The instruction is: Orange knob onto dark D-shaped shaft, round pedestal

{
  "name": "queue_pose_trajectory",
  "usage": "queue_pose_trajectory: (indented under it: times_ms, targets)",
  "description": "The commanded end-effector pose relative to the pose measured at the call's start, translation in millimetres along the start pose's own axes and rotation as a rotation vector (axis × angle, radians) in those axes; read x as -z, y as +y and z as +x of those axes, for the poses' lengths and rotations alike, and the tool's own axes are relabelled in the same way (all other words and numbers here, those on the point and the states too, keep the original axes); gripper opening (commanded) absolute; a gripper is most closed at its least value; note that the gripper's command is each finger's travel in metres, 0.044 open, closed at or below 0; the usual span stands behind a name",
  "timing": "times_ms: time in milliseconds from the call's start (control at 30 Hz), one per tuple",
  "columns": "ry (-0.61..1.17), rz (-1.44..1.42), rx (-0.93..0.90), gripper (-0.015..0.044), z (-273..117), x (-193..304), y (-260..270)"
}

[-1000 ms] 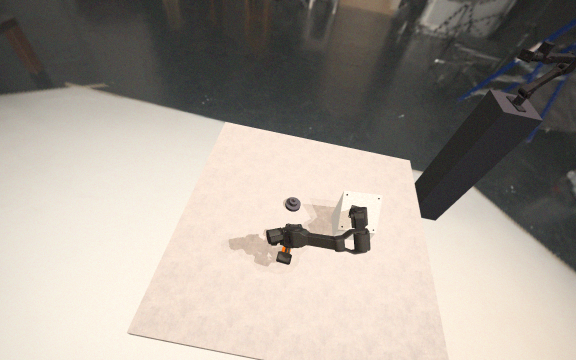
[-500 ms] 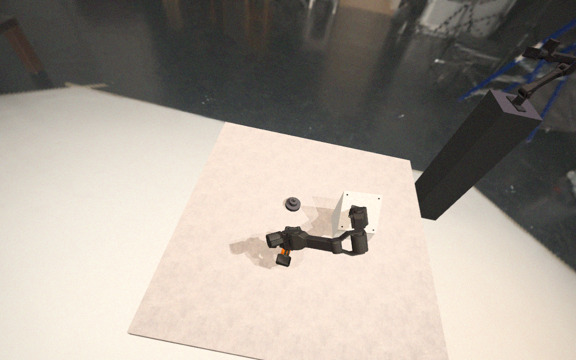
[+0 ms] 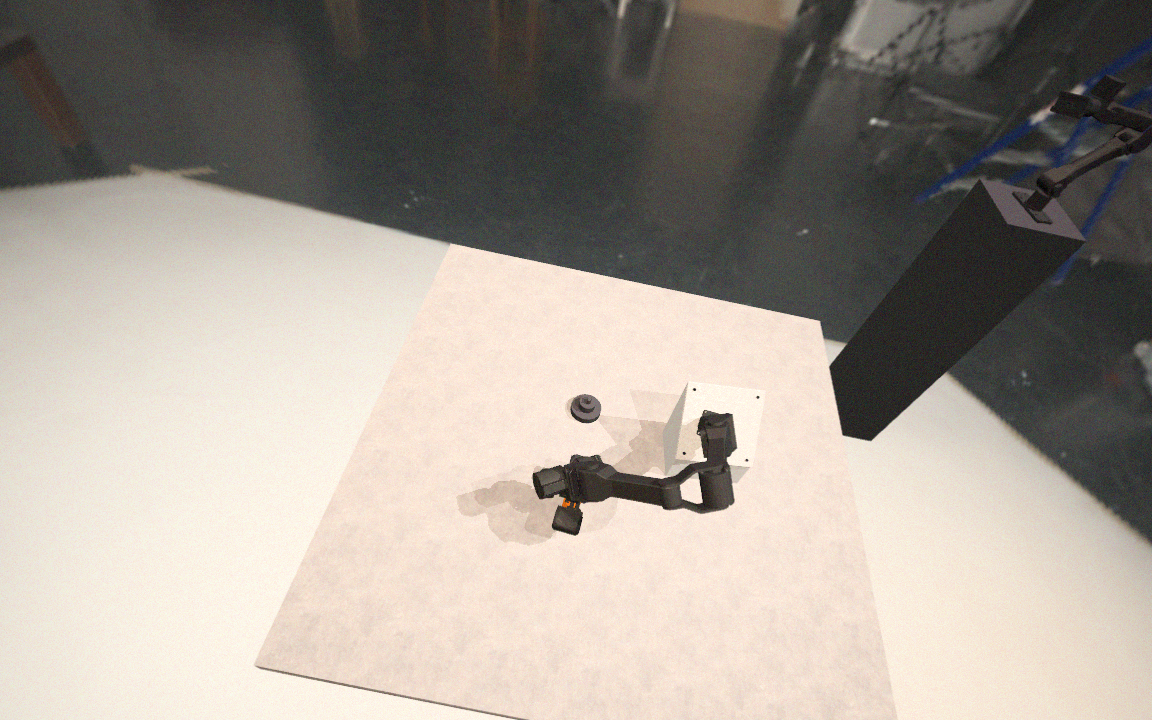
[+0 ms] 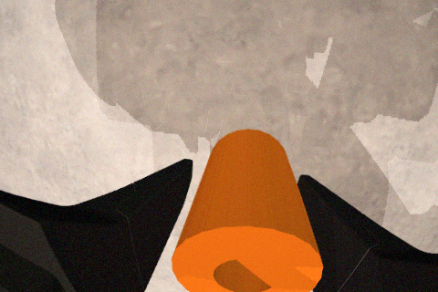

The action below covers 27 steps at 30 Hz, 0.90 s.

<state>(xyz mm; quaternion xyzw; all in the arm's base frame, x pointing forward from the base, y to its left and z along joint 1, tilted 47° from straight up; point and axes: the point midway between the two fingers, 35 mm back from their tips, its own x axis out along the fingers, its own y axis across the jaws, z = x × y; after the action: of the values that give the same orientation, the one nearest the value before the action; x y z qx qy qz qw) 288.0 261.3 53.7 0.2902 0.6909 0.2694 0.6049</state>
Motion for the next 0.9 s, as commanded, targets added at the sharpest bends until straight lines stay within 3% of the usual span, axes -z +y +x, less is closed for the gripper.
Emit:
queue_pose_trajectory:
  times_ms: [0,167,333,867]
  targets:
    - [-0.002,0.007,0.005,0.0171,1,0,-1]
    - [-0.002,0.007,0.005,0.0138,1,0,-1]
    - [-0.004,0.006,0.011,0.0006,-16,-4,-3]
    - [-0.004,0.007,0.015,0.0,-129,-1,-13]
